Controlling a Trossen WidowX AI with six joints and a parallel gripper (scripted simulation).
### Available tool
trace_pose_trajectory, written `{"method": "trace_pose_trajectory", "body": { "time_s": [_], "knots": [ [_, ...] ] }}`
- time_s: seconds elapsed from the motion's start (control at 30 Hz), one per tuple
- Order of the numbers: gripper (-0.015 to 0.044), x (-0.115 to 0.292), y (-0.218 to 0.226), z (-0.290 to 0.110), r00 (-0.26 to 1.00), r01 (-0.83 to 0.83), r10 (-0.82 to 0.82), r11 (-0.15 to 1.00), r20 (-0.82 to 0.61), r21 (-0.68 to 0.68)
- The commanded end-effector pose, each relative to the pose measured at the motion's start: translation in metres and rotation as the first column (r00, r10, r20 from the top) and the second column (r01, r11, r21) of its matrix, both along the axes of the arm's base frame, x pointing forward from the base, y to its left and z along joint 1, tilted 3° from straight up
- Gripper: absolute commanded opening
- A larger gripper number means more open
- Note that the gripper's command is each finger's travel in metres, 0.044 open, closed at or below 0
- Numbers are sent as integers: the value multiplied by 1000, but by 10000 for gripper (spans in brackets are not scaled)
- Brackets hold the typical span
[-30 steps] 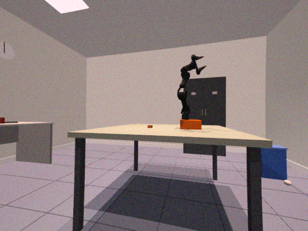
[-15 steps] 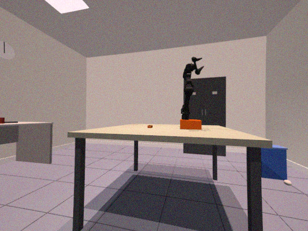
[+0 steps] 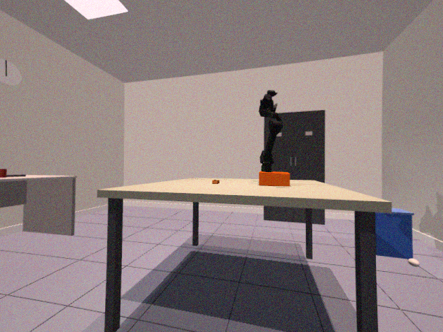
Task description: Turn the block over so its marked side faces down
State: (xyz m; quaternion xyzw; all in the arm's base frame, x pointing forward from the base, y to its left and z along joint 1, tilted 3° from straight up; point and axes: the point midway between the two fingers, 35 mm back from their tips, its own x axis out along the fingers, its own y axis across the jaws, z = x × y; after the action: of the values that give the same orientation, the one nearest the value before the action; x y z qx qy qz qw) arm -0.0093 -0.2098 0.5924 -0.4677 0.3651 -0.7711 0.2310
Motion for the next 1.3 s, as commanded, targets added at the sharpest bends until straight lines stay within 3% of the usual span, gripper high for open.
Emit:
{"method": "trace_pose_trajectory", "body": {
  "time_s": [0.0,0.33,0.7,1.0,1.27],
  "knots": [
    [440,39,-29,-12,988,-150,151,988,-19,49],
    [440,174,-79,-71,821,-559,570,793,26,244],
    [440,322,-62,-173,524,-791,825,377,214,483],
    [440,415,3,-265,311,-802,830,-33,464,597],
    [440,464,92,-363,289,-670,664,-375,690,641]
  ]
}}
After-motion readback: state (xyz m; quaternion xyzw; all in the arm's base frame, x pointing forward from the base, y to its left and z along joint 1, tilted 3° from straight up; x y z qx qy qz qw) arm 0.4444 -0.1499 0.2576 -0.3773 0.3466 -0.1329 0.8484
